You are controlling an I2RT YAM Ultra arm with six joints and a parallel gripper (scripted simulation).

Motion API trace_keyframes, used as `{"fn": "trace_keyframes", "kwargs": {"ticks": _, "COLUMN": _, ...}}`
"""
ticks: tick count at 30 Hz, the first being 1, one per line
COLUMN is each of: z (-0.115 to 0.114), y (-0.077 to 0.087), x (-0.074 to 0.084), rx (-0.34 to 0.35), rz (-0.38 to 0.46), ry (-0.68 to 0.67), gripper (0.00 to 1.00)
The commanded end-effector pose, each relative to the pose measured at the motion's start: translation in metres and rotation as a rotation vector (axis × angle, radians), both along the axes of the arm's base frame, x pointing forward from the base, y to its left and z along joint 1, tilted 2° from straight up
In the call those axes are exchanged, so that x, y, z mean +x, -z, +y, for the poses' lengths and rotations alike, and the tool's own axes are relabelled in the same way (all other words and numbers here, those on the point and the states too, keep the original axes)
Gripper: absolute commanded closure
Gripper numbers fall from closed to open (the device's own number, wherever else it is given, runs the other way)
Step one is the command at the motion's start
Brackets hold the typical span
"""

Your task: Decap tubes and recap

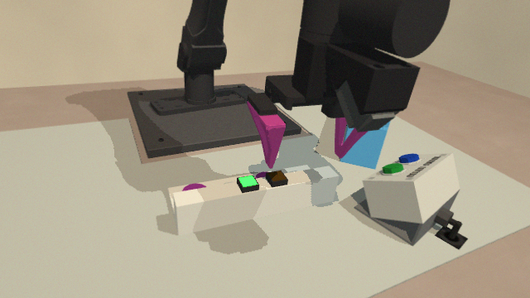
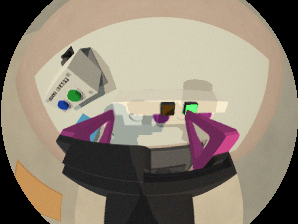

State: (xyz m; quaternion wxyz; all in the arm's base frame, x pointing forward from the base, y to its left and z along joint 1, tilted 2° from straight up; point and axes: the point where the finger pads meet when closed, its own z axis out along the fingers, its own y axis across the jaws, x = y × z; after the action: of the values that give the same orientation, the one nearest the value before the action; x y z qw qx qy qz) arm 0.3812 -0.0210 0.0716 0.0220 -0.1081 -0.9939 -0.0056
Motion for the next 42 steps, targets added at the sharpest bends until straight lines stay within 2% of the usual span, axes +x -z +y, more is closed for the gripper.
{"fn": "trace_keyframes", "kwargs": {"ticks": 1, "z": -0.027, "y": 0.0, "x": -0.001, "rx": -0.005, "rz": -0.023, "ry": -0.033, "gripper": 0.0}}
{"fn": "trace_keyframes", "kwargs": {"ticks": 4, "z": -0.048, "y": 0.002, "x": -0.006, "rx": -0.005, "rz": -0.023, "ry": -0.033, "gripper": 0.0}}
{"fn": "trace_keyframes", "kwargs": {"ticks": 42, "z": -0.048, "y": 0.002, "x": -0.006, "rx": -0.005, "rz": -0.023, "ry": -0.033, "gripper": 0.0}}
